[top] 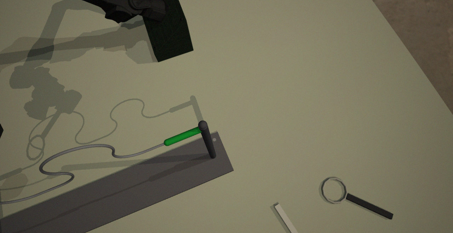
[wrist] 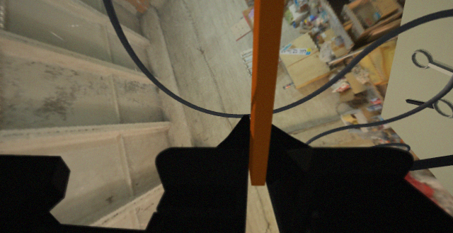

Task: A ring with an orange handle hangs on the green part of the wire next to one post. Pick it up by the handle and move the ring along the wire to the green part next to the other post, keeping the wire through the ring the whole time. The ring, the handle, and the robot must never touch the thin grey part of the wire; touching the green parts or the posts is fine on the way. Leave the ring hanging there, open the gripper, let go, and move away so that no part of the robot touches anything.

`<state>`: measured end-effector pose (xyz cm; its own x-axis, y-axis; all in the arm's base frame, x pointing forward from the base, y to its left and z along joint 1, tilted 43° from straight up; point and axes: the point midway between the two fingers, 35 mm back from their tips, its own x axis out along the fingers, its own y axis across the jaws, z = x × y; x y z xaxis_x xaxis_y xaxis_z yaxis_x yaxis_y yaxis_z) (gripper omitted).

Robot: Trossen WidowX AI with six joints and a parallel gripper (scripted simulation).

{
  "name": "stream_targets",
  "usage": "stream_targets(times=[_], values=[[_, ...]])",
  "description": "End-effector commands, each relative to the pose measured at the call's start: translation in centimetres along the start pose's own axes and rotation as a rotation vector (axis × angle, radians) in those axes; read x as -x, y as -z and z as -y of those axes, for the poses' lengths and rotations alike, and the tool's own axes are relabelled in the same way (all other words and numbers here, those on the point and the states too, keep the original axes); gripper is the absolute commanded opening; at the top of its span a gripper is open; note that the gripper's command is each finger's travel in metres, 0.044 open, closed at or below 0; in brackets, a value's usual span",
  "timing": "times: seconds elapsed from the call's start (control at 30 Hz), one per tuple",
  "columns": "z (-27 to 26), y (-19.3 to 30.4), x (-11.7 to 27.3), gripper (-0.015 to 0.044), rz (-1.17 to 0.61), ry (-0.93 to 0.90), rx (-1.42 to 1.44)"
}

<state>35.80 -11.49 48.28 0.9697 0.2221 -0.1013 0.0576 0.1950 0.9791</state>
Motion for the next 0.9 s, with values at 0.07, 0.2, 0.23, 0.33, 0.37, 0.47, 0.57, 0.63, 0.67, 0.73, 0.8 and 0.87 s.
stream_targets(times=[0.07,0.2,0.23,0.33,0.37,0.47,0.57,0.63,0.67,0.73,0.8,0.87], values=[[-0.1,0.0,-0.1,-0.0150,0.001,0.020,0.047],[0.0,-0.1,0.0,-0.0150,0.001,0.039,0.086],[0.1,-0.1,0.0,-0.0150,0.001,0.044,0.097],[0.2,-0.1,0.0,-0.0150,0.001,0.060,0.129],[0.3,-0.1,0.0,-0.0150,0.001,0.065,0.140],[0.4,-0.1,0.0,-0.0150,0.001,0.081,0.173],[0.5,-0.1,0.0,-0.0150,0.002,0.097,0.206],[0.7,-0.1,0.0,-0.0150,0.002,0.108,0.229],[0.7,-0.2,0.0,-0.0150,0.002,0.114,0.240],[0.8,-0.2,0.0,-0.0150,0.002,0.125,0.263],[0.9,-0.2,0.0,-0.0150,0.003,0.136,0.285],[1.0,-0.2,0.0,-0.0150,0.003,0.147,0.308]])
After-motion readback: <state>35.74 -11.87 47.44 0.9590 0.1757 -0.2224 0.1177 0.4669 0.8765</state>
